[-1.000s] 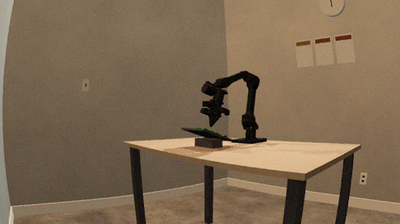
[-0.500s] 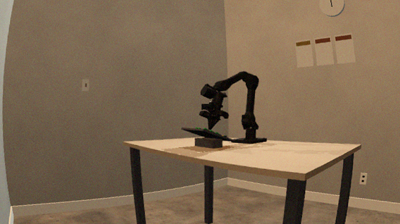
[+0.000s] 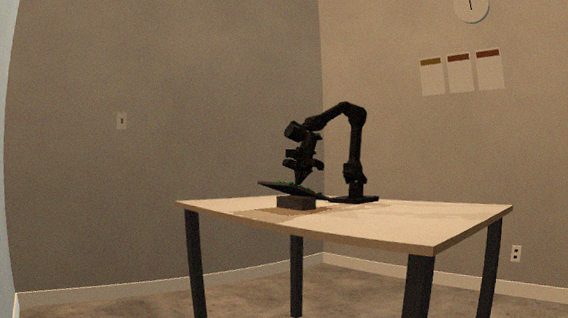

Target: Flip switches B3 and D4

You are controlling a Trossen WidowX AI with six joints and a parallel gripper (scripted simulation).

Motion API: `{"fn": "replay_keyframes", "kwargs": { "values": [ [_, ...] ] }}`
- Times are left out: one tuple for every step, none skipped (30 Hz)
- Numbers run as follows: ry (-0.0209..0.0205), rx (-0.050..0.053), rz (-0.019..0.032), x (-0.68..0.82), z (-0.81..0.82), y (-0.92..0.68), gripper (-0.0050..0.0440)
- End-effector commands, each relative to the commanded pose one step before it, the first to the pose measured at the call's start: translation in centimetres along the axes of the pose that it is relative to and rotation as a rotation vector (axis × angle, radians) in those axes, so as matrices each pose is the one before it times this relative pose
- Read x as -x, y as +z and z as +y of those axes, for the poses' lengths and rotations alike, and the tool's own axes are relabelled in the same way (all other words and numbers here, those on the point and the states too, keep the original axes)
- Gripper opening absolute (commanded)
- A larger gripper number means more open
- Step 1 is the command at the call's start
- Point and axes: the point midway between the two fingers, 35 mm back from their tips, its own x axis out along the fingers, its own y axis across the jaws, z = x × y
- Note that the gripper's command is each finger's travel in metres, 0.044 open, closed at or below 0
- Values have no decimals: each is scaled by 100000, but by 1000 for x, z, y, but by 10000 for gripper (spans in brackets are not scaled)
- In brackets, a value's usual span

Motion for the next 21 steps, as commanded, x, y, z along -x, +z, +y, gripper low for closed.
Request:
{"fn": "replay_keyframes", "kwargs": {
  "values": [
    [-13,25,-2486,546,19,548,-50],
    [0,0,0,0,0,0,-50],
    [0,0,0,0,0,0,-50],
    [0,0,0,0,0,0,-50],
    [0,0,0,-13,0,0,-50],
    [0,0,0,-13,0,0,-50],
    [0,0,0,-13,0,0,-50],
    [0,0,0,-13,0,0,-50],
    [0,0,0,-13,0,0,-50],
    [62,-15,428,-125,16,-105,-50],
    [62,-16,428,-125,16,-105,-50],
    [61,-16,428,-125,16,-105,-50],
    [61,-16,428,-125,16,-105,-50],
    [42,-11,298,-91,11,-73,-50],
    [0,0,0,-13,0,0,-50],
    [0,0,0,0,0,0,-50],
    [0,0,0,0,0,0,-50],
    [1,-1,27,-13,0,-6,-50],
    [-8,2,-144,12,-2,48,-50],
    [-7,2,-119,11,-2,42,-50],
    [-1,0,-11,-11,0,4,-50]
  ]
}}
